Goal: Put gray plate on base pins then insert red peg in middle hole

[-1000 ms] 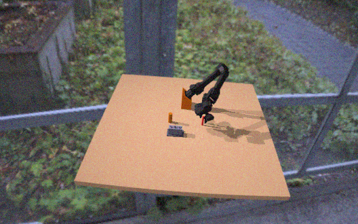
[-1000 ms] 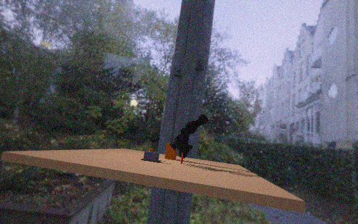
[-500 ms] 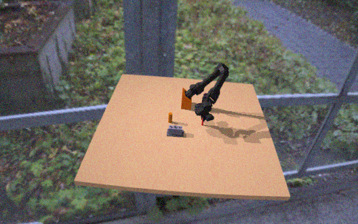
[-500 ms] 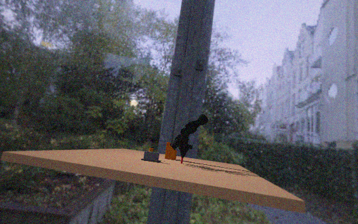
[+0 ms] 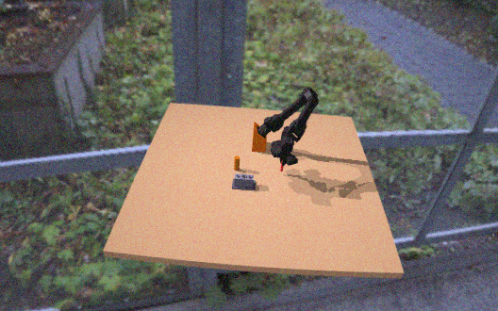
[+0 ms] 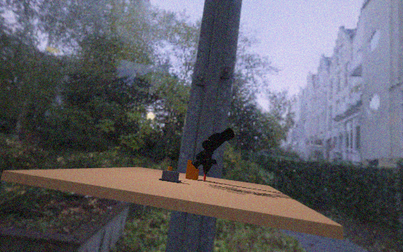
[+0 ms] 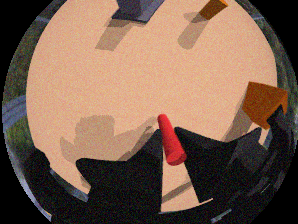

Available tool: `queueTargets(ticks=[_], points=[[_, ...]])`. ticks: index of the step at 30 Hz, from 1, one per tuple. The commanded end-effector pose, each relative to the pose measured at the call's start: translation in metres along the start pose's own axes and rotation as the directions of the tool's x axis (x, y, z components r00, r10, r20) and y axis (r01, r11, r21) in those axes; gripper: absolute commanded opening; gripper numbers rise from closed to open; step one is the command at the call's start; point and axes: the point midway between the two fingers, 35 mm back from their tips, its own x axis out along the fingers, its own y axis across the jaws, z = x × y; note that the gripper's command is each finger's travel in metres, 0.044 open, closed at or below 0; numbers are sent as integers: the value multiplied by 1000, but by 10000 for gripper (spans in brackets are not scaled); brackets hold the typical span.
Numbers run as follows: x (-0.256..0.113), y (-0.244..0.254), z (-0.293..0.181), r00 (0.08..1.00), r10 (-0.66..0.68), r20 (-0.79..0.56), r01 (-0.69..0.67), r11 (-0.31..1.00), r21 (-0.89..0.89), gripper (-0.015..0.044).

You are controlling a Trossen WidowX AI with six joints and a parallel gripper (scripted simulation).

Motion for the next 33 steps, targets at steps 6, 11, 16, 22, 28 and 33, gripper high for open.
queueTargets(ticks=[6, 11, 16, 22, 28, 33], points=[[-28, 2, 3, 1000, -2, 4, 2, 1000, -3, 0], [-43, 3, 4, 1000, -3, 3, 3, 1000, -3, 0], [-59, 4, 4, 1000, -2, 2, 2, 1000, -3, 0], [-51, 9, 15, 1000, 2, 3, -2, 1000, -1, 0], [-54, 15, 31, 1000, 1, 6, -1, 1000, -1, 0], [-55, 19, 44, 1000, 0, 9, 0, 1000, -1, 0]])
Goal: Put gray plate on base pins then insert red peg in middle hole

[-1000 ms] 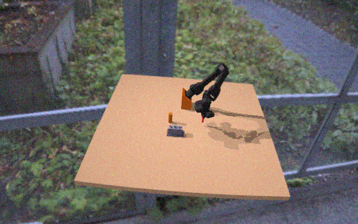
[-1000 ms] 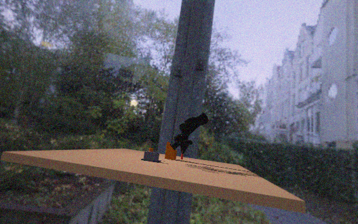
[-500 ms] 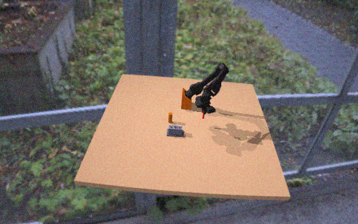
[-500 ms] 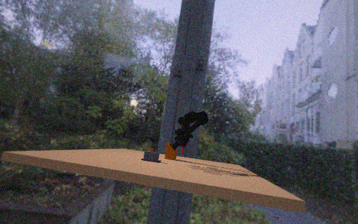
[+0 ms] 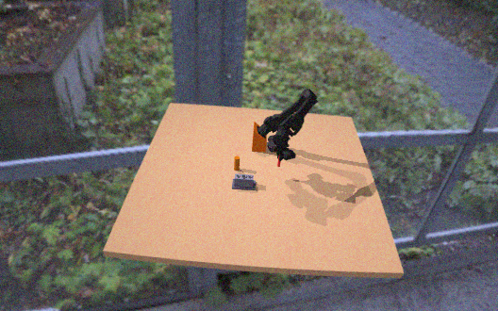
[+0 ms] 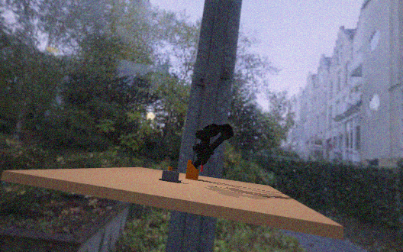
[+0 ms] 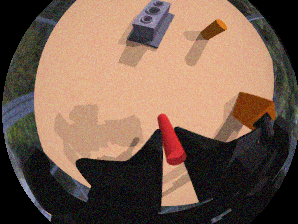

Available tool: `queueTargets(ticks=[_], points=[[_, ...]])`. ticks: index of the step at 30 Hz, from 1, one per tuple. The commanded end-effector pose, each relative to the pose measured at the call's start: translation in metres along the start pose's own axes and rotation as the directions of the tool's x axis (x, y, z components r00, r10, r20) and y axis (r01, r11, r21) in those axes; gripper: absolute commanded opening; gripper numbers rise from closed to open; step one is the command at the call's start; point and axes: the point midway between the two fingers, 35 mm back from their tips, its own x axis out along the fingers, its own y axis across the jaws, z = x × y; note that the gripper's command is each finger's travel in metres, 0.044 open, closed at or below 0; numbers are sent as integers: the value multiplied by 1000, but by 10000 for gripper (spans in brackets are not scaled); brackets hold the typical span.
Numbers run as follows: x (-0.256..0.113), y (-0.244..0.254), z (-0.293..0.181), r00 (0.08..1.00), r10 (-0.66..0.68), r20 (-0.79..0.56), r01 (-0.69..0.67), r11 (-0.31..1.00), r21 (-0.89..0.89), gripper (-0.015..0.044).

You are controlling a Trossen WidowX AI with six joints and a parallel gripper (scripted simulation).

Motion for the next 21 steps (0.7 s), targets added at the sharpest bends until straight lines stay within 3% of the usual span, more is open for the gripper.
queueTargets(ticks=[1, 21], points=[[-1, 2, 12, 1000, -6, 4, 6, 1000, -2, 0], [-4, 10, 71, 1000, -8, 10, 8, 1000, -3, 0]])
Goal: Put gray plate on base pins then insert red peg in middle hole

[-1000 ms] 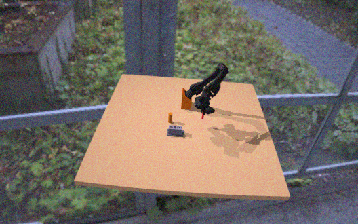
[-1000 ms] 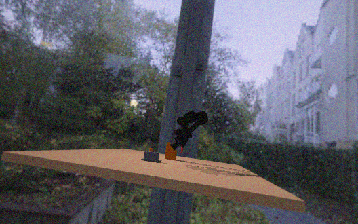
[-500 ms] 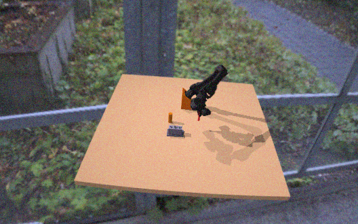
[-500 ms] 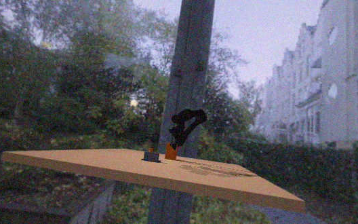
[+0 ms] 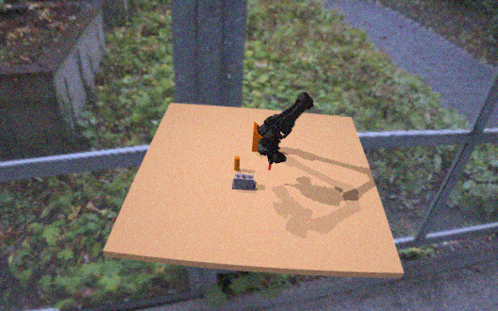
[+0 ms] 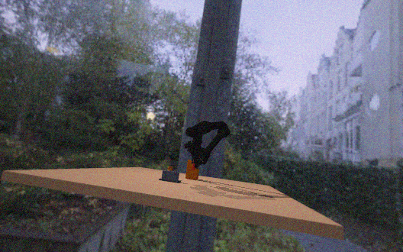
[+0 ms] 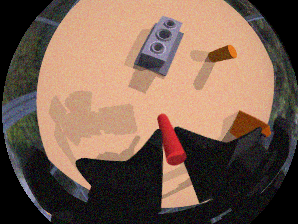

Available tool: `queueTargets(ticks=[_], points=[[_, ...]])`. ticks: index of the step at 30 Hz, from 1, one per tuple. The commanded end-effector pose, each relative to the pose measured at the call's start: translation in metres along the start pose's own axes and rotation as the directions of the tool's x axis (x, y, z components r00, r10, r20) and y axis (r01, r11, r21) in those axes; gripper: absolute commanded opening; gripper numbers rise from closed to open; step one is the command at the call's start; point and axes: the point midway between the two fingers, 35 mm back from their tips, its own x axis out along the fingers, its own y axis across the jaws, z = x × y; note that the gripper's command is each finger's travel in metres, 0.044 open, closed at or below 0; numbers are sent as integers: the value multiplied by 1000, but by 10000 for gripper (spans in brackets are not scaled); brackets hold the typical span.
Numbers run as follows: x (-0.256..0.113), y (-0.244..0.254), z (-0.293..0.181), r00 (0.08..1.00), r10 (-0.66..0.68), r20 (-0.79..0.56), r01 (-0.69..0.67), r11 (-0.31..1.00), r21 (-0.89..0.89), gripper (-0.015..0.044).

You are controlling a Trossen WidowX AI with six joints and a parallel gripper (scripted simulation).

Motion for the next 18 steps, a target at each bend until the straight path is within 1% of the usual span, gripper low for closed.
queueTargets(ticks=[1, 18], points=[[1, -1, 13, 1000, -8, 1, 8, 1000, -1, 0], [2, -5, 66, 1000, -8, 0, 8, 1000, -2, 0]])
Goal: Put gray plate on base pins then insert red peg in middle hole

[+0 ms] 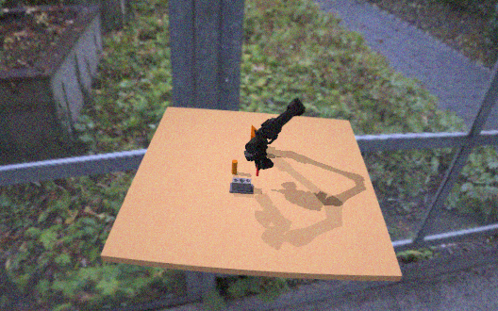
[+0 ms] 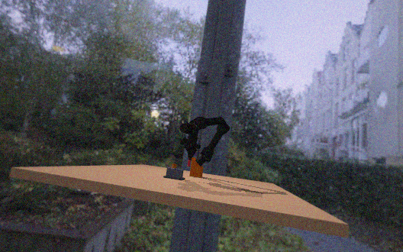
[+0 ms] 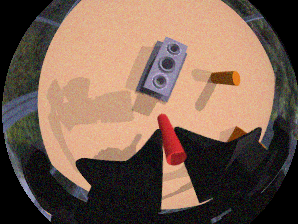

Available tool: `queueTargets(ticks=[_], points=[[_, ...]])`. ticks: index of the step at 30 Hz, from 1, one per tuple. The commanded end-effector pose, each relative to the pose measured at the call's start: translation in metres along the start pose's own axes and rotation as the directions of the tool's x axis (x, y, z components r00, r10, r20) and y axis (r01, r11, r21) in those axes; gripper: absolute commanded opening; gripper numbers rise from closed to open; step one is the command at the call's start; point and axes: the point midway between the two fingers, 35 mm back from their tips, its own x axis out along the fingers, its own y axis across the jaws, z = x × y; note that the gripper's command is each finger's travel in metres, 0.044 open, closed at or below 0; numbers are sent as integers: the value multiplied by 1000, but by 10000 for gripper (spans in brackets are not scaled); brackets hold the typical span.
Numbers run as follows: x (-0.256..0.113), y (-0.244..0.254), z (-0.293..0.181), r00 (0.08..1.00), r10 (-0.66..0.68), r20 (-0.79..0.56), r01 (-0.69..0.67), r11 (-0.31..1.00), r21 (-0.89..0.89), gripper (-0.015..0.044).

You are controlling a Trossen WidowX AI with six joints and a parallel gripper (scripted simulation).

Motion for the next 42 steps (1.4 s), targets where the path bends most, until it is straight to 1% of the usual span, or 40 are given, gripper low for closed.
queueTargets(ticks=[1, 21, 42], points=[[2, -3, 13, 1000, -7, -2, 7, 1000, -1, 0], [8, -18, 74, 1000, -4, -9, 4, 1000, -6, 0], [9, -19, 76, 1000, -4, -9, 4, 1000, -6, 0]])
